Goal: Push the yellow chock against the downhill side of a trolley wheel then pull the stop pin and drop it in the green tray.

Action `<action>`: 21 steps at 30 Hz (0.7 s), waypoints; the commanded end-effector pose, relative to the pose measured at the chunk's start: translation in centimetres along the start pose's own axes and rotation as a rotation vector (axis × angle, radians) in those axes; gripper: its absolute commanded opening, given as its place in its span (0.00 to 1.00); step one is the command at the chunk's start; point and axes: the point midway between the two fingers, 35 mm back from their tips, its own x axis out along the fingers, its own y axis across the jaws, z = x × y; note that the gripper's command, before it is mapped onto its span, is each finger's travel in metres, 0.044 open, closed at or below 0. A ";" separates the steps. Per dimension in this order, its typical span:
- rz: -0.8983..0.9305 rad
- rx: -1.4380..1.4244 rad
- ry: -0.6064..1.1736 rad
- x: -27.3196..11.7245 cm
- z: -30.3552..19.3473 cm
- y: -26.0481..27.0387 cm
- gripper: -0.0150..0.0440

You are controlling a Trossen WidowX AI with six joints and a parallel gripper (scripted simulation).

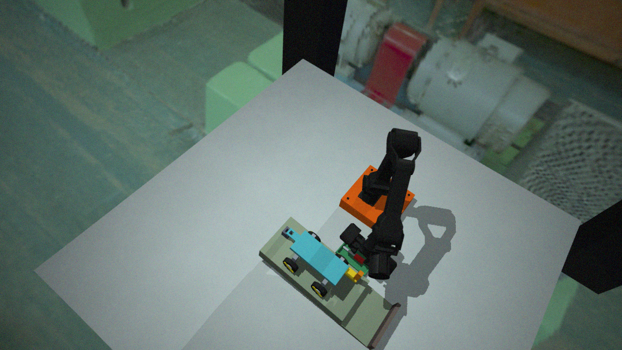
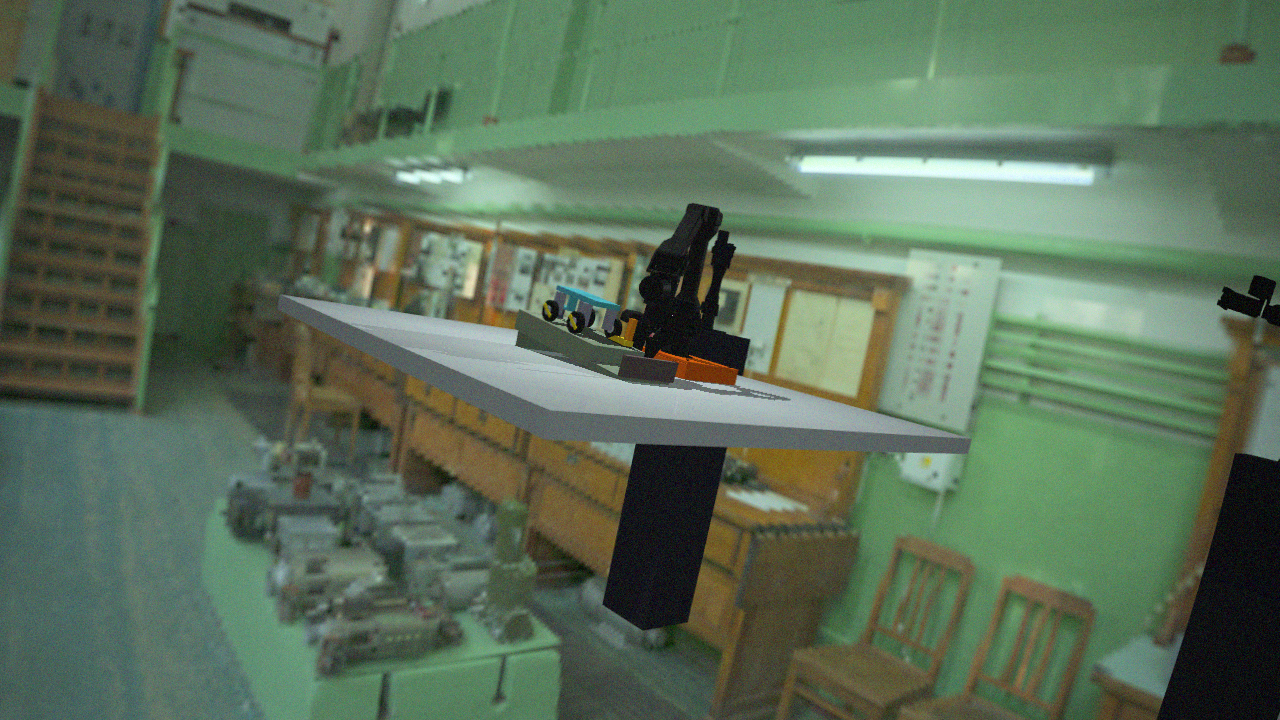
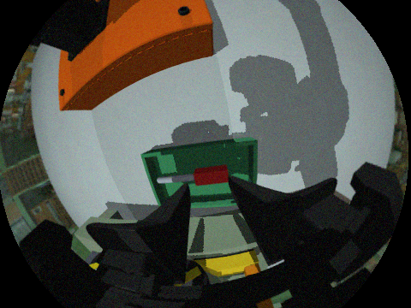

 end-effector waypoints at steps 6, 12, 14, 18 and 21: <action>0.000 0.000 0.000 0.0 0.0 0.0 0.80; 0.000 0.000 0.000 0.0 0.0 0.0 0.83; 0.000 0.001 0.000 -0.4 0.0 0.1 0.83; -0.002 0.004 0.001 -2.0 0.1 0.4 0.83; -0.002 0.004 0.001 -2.7 0.2 0.6 0.88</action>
